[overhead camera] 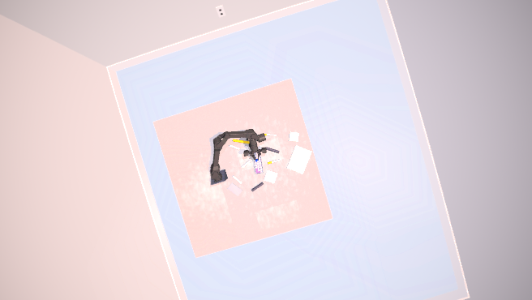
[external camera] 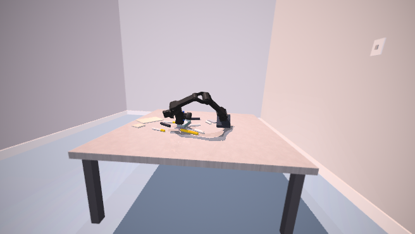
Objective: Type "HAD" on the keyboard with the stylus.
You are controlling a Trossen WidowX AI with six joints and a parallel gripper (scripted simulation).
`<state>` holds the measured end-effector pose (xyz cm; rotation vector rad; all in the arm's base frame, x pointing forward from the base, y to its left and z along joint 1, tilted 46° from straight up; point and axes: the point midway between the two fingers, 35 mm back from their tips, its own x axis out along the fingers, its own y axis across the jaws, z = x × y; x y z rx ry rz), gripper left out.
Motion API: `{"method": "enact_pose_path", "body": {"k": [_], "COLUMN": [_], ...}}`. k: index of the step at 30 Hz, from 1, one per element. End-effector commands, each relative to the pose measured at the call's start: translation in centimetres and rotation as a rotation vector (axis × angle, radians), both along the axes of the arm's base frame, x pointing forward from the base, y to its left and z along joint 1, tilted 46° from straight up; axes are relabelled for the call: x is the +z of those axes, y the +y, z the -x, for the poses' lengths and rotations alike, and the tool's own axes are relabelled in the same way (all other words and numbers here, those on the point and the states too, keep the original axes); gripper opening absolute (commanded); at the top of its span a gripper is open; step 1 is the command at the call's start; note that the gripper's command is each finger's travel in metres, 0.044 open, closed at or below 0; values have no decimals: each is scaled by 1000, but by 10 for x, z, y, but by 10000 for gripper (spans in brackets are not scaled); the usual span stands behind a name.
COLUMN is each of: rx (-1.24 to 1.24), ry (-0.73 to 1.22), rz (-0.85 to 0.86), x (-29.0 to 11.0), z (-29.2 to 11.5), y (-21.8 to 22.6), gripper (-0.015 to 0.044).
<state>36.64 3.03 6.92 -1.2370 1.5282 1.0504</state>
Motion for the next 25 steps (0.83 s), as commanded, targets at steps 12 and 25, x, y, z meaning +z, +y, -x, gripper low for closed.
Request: {"method": "enact_pose_path", "body": {"k": [12,25], "rx": [-2,-12], "ry": [0,-7], "rz": [-3,-7], "x": [26,25], "z": [4,3], "y": [-26,-26], "gripper": [81,81]}}
